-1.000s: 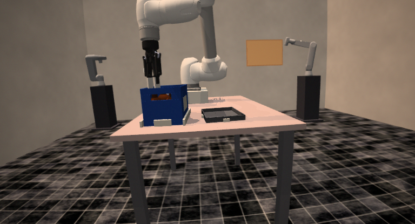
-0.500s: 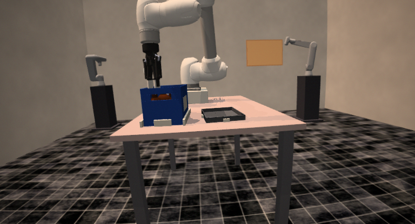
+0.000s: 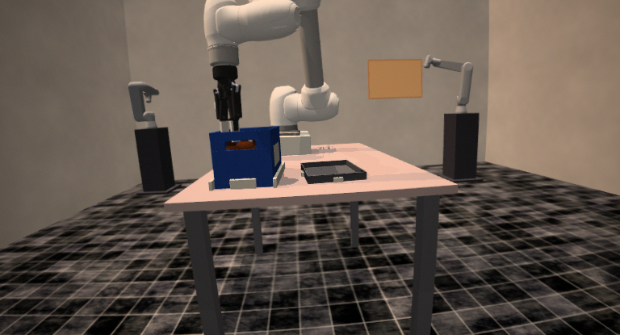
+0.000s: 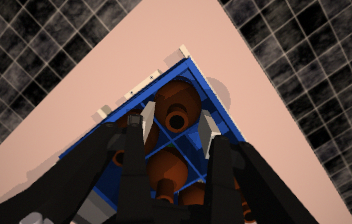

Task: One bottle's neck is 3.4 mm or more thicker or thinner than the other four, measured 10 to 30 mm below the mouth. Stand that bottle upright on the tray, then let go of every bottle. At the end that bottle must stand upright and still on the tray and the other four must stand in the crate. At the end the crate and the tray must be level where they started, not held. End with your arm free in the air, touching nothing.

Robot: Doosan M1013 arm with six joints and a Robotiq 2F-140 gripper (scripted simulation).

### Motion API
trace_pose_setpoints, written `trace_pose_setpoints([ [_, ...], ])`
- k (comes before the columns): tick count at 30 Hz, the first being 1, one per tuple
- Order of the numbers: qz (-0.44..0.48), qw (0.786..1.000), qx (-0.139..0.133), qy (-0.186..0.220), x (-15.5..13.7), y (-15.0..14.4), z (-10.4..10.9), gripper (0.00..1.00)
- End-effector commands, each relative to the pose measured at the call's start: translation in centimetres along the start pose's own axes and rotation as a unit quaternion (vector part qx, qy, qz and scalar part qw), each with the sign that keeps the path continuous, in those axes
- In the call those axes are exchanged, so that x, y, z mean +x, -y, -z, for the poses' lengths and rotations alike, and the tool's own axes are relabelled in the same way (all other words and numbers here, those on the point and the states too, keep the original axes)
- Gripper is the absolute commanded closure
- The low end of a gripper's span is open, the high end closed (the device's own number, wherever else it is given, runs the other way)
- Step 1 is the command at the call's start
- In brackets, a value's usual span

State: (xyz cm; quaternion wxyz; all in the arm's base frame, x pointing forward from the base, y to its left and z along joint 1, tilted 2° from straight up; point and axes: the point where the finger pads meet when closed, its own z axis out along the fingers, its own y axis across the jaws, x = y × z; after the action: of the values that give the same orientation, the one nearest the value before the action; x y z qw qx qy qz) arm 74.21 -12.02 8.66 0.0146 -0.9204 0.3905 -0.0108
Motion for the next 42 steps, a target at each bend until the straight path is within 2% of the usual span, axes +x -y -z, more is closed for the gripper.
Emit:
trace_pose_setpoints([
  [1,0.000,1.000,0.000,0.000,0.00,0.00,0.02,0.62],
  [33,0.000,1.000,0.000,0.000,0.00,0.00,0.02,0.62],
  [34,0.000,1.000,0.000,0.000,0.00,0.00,0.02,1.00],
  [42,0.000,1.000,0.000,0.000,0.00,0.00,0.02,1.00],
])
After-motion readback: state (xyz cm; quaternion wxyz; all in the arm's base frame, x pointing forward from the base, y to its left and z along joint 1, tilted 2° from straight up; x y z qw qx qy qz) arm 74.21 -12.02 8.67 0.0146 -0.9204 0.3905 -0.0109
